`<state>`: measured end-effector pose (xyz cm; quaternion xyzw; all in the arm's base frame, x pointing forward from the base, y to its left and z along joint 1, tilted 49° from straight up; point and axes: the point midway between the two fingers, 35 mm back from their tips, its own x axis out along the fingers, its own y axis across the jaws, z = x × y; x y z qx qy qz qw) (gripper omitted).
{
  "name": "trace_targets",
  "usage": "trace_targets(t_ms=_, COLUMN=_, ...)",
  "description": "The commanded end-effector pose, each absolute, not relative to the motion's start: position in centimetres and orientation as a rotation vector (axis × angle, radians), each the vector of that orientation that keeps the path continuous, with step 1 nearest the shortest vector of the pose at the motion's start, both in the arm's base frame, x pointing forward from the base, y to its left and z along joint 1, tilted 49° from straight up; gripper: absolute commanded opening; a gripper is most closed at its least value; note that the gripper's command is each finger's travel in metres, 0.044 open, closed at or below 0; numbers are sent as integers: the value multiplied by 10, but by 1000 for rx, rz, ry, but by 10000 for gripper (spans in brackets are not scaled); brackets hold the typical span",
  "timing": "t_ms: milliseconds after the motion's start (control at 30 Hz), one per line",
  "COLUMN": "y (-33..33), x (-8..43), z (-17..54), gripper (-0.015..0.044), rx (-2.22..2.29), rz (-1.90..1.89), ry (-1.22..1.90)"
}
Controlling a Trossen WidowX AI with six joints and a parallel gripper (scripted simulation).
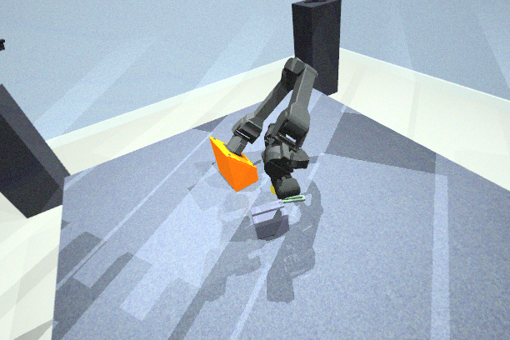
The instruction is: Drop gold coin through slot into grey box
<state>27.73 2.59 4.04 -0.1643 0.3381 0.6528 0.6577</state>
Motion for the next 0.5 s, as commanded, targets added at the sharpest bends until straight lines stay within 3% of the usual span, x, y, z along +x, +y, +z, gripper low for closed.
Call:
trace_targets(t_ms=0, y=18, x=282, z=32, gripper=0, rx=-381, rz=1479, ry=763)
trace_targets(t_ms=467, y=-3, x=292, z=4, gripper=0, rx=-381, rz=1483, ry=760)
